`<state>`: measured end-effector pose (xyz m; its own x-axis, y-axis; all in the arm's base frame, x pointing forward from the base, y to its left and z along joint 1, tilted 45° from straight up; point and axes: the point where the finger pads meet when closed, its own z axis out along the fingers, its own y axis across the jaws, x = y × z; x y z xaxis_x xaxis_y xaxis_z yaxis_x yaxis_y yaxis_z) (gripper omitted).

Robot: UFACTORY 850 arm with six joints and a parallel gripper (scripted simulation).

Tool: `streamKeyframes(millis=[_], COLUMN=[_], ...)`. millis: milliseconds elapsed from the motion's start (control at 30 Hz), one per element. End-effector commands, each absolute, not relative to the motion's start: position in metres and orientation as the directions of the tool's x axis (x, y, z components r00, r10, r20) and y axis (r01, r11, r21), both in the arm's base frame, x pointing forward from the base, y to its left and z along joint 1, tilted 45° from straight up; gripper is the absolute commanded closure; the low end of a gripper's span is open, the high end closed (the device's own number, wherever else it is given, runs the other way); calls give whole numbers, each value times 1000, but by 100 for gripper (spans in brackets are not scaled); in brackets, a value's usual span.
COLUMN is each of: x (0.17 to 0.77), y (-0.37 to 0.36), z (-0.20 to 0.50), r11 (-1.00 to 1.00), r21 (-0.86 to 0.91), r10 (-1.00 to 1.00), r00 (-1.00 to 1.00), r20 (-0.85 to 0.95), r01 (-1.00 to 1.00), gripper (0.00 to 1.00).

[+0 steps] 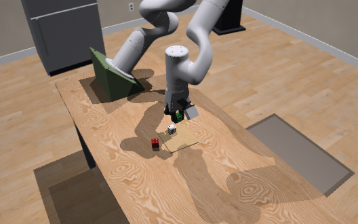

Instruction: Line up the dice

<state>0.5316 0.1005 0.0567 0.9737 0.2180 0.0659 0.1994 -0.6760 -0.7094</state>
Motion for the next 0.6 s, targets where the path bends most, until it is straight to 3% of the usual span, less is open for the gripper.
streamKeyframes(millis=[0,567], x=[533,530], y=[100,117], z=[57,40], r11=[-676,-677], r21=[-709,-708], r10=[218,217], r00=[974,974], r20=[68,69], r01=[201,201], gripper=[73,73])
